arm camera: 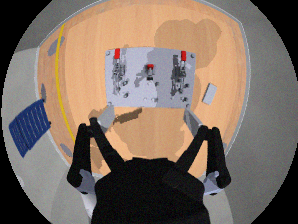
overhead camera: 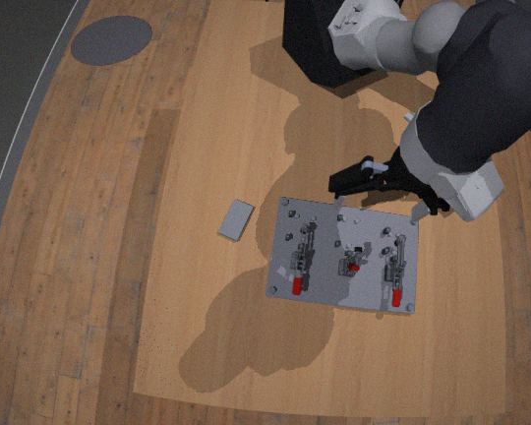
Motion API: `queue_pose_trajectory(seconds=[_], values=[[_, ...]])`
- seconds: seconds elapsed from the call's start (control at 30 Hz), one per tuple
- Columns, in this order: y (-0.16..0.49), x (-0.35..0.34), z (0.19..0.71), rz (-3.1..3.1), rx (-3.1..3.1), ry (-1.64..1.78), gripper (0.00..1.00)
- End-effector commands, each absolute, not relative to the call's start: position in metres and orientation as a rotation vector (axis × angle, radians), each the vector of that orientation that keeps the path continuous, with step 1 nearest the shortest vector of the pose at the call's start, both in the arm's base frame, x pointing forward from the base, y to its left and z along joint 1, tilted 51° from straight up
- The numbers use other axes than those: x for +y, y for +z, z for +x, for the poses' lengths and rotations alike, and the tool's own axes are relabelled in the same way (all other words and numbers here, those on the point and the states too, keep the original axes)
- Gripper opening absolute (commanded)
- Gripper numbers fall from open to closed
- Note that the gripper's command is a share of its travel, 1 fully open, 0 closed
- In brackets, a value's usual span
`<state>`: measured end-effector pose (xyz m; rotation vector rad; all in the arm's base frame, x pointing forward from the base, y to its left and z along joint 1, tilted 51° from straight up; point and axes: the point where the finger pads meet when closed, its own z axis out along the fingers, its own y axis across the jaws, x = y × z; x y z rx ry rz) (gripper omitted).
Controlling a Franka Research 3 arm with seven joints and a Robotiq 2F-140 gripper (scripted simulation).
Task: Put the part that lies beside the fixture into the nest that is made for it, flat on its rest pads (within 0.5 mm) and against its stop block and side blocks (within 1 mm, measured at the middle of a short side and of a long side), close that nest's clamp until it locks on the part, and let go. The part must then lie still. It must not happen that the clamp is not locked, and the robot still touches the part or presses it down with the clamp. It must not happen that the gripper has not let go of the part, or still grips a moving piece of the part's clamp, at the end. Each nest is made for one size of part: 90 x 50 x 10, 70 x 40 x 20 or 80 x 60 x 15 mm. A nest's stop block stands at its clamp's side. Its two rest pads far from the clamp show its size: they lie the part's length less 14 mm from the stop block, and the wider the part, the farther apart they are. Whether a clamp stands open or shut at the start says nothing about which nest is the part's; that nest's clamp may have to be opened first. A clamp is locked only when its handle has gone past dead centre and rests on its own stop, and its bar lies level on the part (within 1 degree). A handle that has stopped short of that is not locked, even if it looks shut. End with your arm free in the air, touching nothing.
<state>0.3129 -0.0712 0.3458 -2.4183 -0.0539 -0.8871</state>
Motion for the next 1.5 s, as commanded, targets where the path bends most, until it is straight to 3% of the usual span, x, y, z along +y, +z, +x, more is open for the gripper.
queue_pose_trajectory(seconds=[0.0,0.1,0.13,1.23,1.27,1.47], values=[[0.3453,-0.0704,0.3133,-2.419,-0.067,-0.892,1.00],[0.3453,-0.0704,0.3133,-2.419,-0.067,-0.892,1.00],[0.3453,-0.0704,0.3133,-2.419,-0.067,-0.892,0.00],[0.3453,-0.0704,0.3133,-2.419,-0.067,-0.892,0.00],[0.3453,-0.0704,0.3133,-2.419,-0.067,-0.892,0.28],[0.3453,-0.0704,0.3133,-2.419,-0.067,-0.892,0.28]])
